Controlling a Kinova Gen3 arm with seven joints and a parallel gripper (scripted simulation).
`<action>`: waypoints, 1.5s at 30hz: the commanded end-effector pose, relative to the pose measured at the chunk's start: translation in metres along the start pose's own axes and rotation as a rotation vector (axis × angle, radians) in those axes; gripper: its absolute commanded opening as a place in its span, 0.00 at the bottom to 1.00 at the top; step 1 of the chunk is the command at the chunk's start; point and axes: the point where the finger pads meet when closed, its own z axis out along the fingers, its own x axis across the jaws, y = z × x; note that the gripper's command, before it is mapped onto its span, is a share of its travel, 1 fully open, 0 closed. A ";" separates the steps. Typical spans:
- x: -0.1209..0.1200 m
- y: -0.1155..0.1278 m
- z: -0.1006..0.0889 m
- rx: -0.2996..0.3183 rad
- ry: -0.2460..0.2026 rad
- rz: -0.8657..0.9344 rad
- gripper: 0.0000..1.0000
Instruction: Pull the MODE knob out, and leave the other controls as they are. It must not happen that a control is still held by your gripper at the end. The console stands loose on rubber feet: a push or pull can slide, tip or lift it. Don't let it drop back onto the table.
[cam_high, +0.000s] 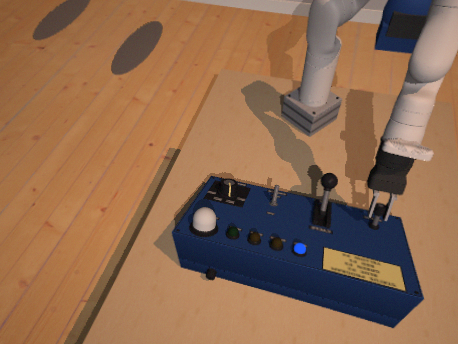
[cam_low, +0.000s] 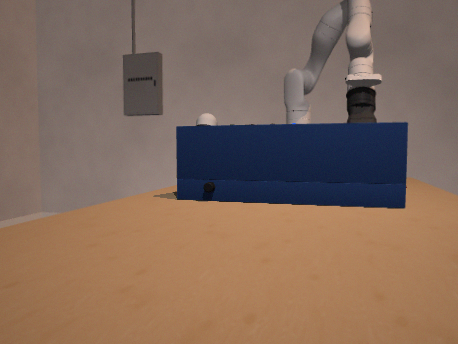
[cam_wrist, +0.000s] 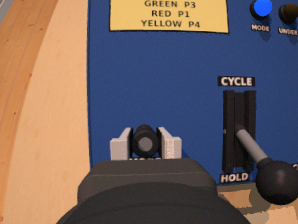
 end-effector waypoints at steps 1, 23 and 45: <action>0.000 -0.001 -0.001 0.002 -0.002 0.001 0.00; 0.000 -0.001 -0.001 0.002 -0.002 0.001 0.00; 0.000 -0.001 -0.001 0.002 -0.002 0.001 1.00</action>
